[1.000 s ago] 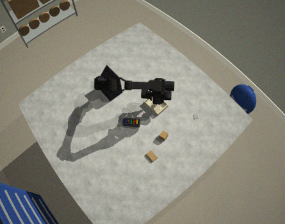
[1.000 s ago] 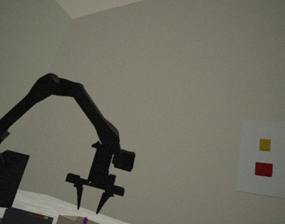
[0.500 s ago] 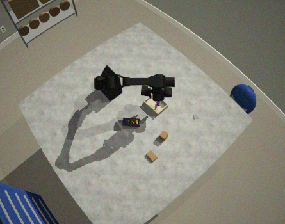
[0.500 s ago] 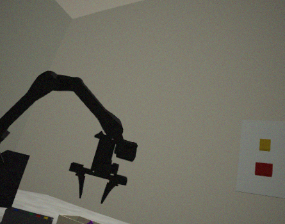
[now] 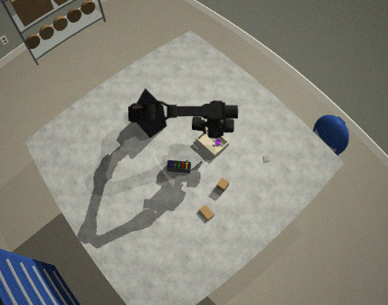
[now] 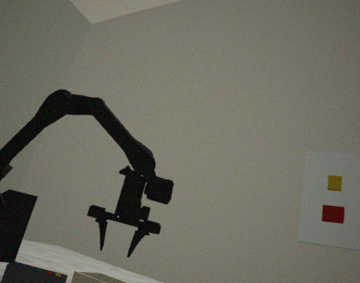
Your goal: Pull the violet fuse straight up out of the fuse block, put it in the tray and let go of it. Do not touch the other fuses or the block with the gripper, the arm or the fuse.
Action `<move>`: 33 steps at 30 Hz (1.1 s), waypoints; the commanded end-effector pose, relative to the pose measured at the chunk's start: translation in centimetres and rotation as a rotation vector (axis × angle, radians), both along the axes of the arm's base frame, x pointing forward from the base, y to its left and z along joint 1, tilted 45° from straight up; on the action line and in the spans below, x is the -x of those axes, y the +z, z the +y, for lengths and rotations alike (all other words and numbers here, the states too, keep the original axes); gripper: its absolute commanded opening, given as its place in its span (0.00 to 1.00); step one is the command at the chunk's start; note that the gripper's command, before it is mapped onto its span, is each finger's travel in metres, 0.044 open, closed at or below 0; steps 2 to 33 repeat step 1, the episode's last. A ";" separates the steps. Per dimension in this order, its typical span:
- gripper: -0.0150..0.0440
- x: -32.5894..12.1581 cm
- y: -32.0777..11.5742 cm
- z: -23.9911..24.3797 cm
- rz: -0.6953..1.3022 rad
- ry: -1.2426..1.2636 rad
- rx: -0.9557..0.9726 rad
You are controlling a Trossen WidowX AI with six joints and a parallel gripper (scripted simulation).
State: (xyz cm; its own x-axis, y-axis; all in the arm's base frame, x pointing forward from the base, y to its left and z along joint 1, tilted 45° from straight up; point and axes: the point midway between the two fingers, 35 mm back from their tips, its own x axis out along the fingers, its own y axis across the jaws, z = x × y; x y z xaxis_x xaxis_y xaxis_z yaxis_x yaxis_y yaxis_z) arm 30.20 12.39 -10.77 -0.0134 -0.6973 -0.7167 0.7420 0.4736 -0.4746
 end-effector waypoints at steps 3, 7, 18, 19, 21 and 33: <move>0.81 0.0 0.0 0.0 0.000 0.000 0.000; 0.81 0.0 0.0 0.0 0.000 0.000 0.000; 0.81 0.0 0.0 0.0 0.000 0.000 0.000; 0.81 0.0 0.0 0.0 0.000 0.000 0.000; 0.81 0.0 0.0 0.0 0.000 0.000 0.000; 0.81 0.0 0.0 0.0 0.000 0.000 0.000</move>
